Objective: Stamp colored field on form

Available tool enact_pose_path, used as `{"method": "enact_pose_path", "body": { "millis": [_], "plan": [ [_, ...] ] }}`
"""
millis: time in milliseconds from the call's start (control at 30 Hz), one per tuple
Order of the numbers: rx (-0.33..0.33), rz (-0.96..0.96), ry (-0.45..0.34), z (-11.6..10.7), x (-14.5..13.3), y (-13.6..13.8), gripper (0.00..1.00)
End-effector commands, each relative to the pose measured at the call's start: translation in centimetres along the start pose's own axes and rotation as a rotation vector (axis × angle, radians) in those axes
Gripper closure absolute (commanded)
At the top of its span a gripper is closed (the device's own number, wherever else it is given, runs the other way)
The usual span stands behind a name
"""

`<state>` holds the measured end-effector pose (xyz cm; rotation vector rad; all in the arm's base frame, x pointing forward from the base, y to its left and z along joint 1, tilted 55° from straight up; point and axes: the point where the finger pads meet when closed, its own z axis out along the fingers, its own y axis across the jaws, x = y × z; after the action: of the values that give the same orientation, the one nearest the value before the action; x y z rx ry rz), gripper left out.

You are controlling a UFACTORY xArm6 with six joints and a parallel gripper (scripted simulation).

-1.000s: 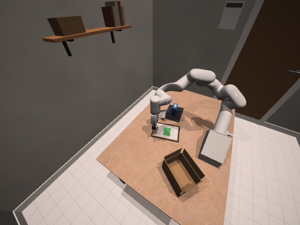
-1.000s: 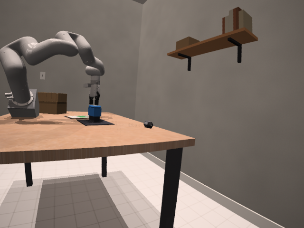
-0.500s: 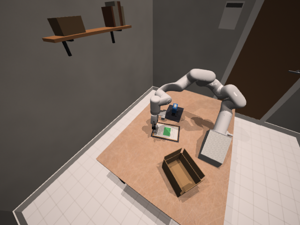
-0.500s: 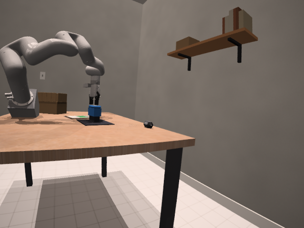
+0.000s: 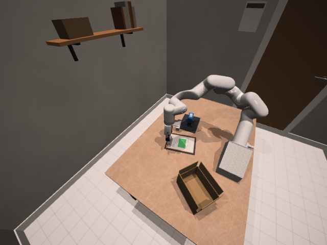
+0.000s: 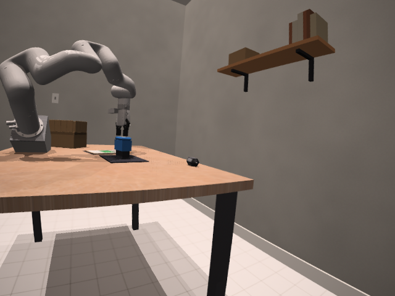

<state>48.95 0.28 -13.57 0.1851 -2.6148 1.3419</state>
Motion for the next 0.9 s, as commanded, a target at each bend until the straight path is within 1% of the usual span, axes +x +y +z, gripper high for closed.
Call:
{"method": "enact_pose_path", "body": {
  "millis": [0,133,267,333,433,733,833,867],
  "plan": [
    [-0.001,0.011,-0.004,-0.3,-0.1,0.0,0.00],
    [0.000,0.104,-0.004,-0.9,-0.2,-0.1,0.00],
    [0.002,0.321,-0.005,-2.3,-0.4,-0.1,0.00],
    [0.002,0.321,-0.005,-2.3,-0.4,-0.1,0.00],
    [0.003,0.552,-0.006,-3.9,-0.5,-0.2,0.00],
    [-0.008,0.995,-0.002,-9.2,-0.4,-0.2,0.00],
    [-0.011,1.149,0.000,-10.5,-0.3,-0.1,0.00],
    [-0.011,1.149,0.000,-10.5,-0.3,-0.1,0.00]
  ]
}}
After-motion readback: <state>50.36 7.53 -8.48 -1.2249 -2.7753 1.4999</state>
